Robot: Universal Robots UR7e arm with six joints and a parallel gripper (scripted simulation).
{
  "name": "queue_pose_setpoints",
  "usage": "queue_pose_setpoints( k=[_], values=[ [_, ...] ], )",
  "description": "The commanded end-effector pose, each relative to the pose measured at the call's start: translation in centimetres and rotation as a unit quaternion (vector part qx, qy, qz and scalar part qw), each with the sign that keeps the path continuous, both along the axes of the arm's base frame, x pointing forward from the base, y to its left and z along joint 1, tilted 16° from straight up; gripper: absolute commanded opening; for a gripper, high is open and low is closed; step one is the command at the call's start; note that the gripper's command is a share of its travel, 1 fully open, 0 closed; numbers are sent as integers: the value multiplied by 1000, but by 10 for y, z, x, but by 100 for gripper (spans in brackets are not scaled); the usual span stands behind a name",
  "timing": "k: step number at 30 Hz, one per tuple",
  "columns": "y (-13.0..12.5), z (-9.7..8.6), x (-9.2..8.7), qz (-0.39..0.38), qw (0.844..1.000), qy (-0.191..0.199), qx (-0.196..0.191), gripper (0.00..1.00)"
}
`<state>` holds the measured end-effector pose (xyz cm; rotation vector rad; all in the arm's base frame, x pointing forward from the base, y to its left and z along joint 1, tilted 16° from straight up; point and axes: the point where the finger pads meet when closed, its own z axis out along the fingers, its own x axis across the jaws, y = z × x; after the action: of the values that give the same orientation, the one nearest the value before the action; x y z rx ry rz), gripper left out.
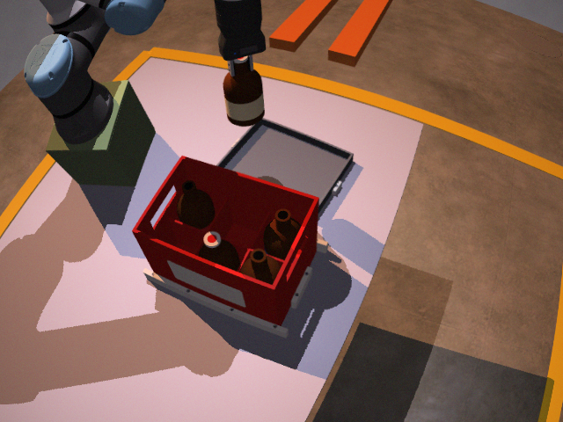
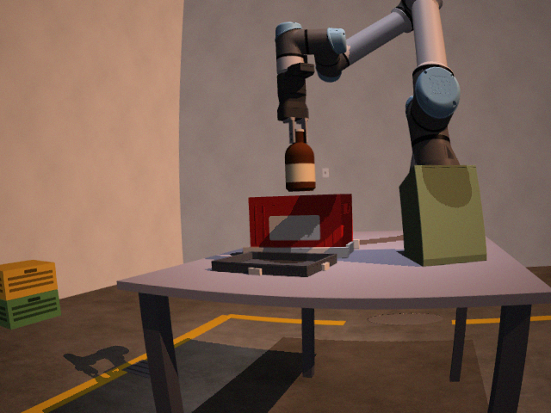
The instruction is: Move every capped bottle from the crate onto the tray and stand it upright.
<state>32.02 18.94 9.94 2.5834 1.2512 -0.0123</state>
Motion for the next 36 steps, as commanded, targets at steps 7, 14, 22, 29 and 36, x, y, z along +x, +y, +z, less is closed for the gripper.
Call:
queue_pose_setpoints(
  k=[7, 14, 22, 29, 36],
  values=[
    [19, -5, -1, 0, 1000, -1, 0, 0],
    [26, -7, -2, 0, 1000, -1, 0, 0],
    [42, -11, -3, 0, 1000, -1, 0, 0],
    [43, -11, -3, 0, 1000, -1, 0, 0],
    [50, -13, -4, 0, 1000, -1, 0, 0]
  ],
)
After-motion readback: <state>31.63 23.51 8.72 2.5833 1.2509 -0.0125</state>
